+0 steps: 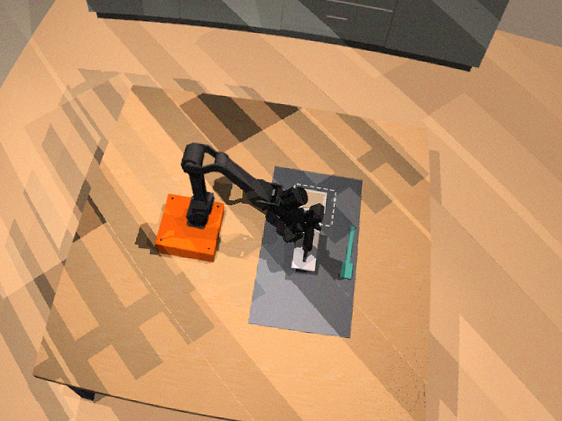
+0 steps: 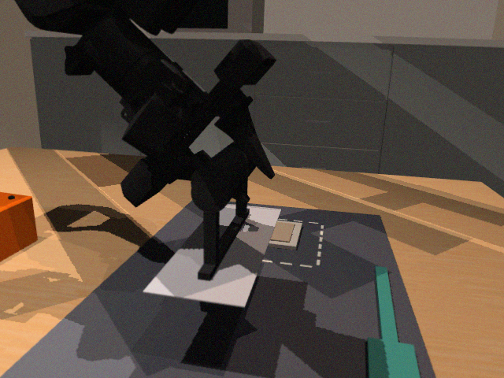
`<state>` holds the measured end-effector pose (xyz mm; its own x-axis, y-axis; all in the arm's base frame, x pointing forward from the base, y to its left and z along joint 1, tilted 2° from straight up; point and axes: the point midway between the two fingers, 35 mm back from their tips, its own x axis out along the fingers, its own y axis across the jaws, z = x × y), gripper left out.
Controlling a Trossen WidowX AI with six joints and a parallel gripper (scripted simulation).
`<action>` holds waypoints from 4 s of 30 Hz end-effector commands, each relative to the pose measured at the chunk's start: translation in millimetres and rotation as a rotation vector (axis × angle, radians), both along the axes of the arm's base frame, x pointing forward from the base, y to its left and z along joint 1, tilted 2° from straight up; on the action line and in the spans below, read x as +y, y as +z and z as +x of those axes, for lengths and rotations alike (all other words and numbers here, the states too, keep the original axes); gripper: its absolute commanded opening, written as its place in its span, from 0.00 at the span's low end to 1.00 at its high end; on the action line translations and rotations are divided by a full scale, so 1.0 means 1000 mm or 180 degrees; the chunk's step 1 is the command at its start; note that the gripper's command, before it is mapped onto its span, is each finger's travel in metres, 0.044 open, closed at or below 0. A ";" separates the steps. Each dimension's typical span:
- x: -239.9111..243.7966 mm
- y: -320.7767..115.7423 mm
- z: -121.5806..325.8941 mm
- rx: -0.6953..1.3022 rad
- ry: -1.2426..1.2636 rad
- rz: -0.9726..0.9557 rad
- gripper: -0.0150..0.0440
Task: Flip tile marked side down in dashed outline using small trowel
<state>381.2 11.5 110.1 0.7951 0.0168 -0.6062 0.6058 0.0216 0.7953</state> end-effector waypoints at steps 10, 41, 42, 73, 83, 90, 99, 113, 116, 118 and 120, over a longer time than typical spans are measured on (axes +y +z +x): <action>0.001 0.006 0.003 -0.0055 0.0026 -0.0004 0.25; -0.060 -0.014 0.026 0.0405 -0.1483 0.0344 0.25; -0.064 -0.015 0.027 0.0421 -0.1588 0.0364 0.25; -0.186 -0.033 0.036 0.0131 -0.4792 0.0404 0.25; -0.206 -0.033 0.033 -0.0140 -0.5276 0.0288 0.25; -0.206 -0.033 0.033 -0.0140 -0.5276 0.0288 0.25; -0.206 -0.042 0.035 -0.0139 -0.5275 0.0289 0.25; -0.206 -0.064 0.037 -0.0136 -0.5274 0.0292 0.25; -0.206 -0.069 0.037 -0.0136 -0.5273 0.0292 0.25; -0.206 -0.070 0.037 -0.0136 -0.5273 0.0292 0.25; -0.206 -0.070 0.037 -0.0136 -0.5273 0.0292 0.34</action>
<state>418.0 -193.8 39.3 -0.0013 -0.7699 -0.6382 -0.0891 -0.6355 0.7669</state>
